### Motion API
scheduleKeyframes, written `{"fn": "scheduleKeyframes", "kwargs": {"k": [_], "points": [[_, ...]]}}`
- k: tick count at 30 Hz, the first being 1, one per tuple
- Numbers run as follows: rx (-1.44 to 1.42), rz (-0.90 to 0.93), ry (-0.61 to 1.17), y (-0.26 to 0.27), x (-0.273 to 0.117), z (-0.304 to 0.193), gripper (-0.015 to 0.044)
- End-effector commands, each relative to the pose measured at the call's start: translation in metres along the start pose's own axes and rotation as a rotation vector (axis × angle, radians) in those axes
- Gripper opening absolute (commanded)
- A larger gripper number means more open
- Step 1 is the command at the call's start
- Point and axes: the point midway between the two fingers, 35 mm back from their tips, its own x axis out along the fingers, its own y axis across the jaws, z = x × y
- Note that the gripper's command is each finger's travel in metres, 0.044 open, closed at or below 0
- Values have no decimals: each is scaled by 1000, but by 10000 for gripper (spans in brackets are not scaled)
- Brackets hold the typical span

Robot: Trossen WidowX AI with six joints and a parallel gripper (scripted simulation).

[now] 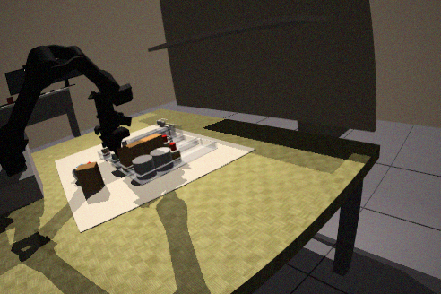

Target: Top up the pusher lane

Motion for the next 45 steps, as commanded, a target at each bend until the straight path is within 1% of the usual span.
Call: {"fn": "scheduleKeyframes", "kwargs": {"k": [1, 20, 30, 31, 35, 41, 45], "points": [[5, -5, -6, -1, 0, 1, 0], [4, -5, -6, 0, 0, -2, 0], [4, -5, -6, 0, 0, -1, 262], [4, -5, -6, 0, 0, -1, 278], [4, -4, -6, 0, -3, -1, 278], [4, -4, -6, 1, -20, -1, 278], [4, -4, -6, 1, -20, -3, 278]]}}
